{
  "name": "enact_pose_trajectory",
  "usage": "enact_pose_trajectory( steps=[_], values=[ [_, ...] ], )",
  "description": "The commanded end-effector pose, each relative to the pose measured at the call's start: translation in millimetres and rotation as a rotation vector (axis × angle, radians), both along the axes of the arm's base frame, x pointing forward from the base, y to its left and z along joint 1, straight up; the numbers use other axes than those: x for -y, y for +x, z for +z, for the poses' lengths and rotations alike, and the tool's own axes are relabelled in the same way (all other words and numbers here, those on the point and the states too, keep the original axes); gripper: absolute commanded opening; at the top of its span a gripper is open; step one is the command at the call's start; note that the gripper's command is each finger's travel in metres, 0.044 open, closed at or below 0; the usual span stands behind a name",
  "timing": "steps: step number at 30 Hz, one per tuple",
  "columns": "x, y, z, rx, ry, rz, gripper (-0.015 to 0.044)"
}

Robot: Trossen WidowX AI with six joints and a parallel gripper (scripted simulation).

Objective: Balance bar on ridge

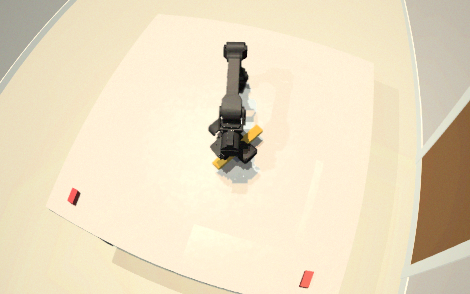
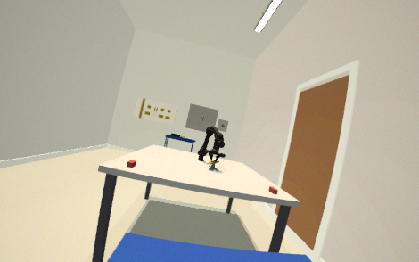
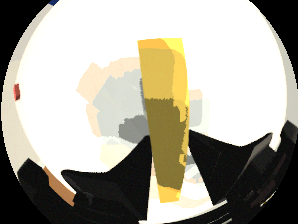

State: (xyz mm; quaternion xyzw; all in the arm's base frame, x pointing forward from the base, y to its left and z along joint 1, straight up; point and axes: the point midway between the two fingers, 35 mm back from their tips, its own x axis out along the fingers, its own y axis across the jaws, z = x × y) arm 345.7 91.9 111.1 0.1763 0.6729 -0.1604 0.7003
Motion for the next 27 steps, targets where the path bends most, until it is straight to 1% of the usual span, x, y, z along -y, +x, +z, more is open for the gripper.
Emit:
enact_pose_trajectory(
  steps=[1,22,23,27],
  values=[
    [0.0,0.0,-0.1,0.0,0.0,0.0,0.0169],
    [0.0,0.0,-0.1,0.0,0.0,0.0,0.0173],
    [0.0,0.0,-0.1,0.0,0.0,0.0,0.0185],
    [0.0,0.0,-0.1,0.0,0.0,0.0,0.0185]
  ],
)
